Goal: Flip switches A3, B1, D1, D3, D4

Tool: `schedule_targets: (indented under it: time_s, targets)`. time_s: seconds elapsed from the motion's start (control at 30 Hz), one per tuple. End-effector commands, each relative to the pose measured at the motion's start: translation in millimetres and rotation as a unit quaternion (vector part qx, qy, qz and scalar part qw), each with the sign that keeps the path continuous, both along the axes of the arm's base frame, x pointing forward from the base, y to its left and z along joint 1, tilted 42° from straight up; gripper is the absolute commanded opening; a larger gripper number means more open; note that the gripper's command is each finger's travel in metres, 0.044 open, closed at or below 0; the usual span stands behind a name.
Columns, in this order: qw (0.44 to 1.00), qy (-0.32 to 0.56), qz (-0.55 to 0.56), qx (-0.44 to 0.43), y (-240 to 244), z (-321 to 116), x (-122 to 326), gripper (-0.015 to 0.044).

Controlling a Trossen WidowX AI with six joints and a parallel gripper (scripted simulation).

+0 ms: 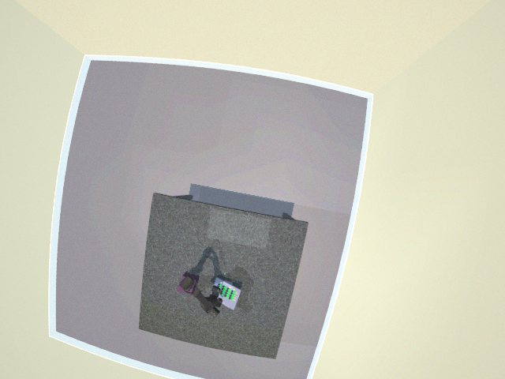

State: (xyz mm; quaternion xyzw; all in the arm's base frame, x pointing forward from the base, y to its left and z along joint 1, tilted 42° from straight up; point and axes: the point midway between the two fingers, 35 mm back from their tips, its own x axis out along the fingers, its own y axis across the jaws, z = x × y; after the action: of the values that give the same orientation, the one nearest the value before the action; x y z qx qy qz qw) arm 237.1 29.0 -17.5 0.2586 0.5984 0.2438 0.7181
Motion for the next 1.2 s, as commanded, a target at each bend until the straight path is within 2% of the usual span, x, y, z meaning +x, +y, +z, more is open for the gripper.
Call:
schedule_targets:
  time_s: [0.0,1.17]
  targets:
    - [1.0,0.001,-0.002,0.002,0.6,-0.3,0.3,0.0]
    - [1.0,0.001,-0.002,0.002,3.7,-3.6,1.2,0.0]
